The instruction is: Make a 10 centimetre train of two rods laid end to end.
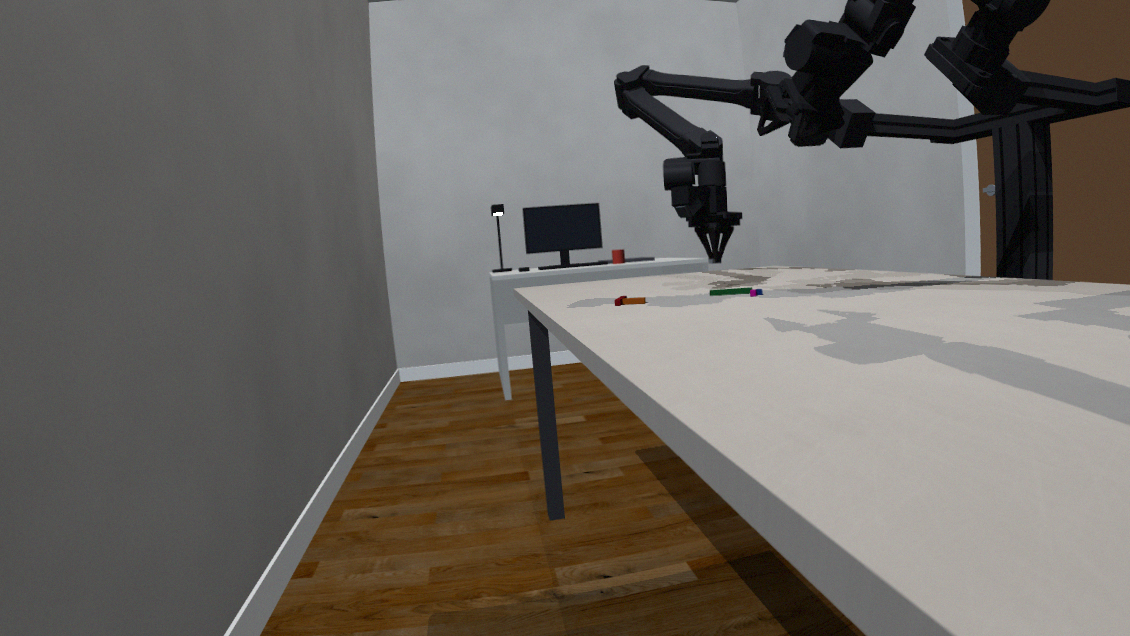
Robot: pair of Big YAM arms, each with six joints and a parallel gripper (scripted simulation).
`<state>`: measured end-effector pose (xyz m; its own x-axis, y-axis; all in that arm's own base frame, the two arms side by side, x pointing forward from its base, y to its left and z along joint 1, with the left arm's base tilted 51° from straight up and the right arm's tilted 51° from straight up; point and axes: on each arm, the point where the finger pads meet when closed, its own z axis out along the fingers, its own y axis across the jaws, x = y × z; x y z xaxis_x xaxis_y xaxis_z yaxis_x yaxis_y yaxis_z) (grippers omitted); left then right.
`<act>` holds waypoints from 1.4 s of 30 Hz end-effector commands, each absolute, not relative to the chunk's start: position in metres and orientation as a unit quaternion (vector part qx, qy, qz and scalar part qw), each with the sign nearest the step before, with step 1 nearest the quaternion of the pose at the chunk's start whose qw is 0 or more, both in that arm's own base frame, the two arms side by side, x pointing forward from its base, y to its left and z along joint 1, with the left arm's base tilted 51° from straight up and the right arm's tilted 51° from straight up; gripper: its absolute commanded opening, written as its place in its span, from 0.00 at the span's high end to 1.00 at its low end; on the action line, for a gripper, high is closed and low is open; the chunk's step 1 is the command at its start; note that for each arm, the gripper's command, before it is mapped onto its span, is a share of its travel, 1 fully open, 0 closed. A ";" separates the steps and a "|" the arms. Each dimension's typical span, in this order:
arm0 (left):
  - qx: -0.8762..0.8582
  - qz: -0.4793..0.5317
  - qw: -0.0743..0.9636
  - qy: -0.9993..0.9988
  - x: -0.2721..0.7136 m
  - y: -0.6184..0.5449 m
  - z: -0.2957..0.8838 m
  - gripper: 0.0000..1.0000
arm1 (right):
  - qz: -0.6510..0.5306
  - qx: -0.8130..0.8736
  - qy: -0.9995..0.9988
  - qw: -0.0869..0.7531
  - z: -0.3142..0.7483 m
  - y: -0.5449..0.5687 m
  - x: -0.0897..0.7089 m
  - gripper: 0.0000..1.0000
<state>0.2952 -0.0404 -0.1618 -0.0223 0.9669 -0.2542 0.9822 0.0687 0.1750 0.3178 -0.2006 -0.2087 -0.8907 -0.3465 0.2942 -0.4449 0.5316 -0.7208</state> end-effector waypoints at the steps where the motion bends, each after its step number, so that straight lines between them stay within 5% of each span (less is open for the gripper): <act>1: 0.651 0.007 0.193 0.734 0.299 -0.050 -0.171 0.00 | 0.423 0.208 -0.880 0.056 -0.219 -0.194 0.365 0.97; 16: 0.578 0.073 0.297 0.757 0.311 -0.051 -0.163 0.00 | 0.423 0.211 -0.879 0.057 -0.239 -0.200 0.454 0.97; 42: 0.556 0.105 0.341 0.751 0.313 -0.050 -0.148 0.00 | 0.425 0.195 -0.882 0.056 -0.247 -0.231 0.456 0.97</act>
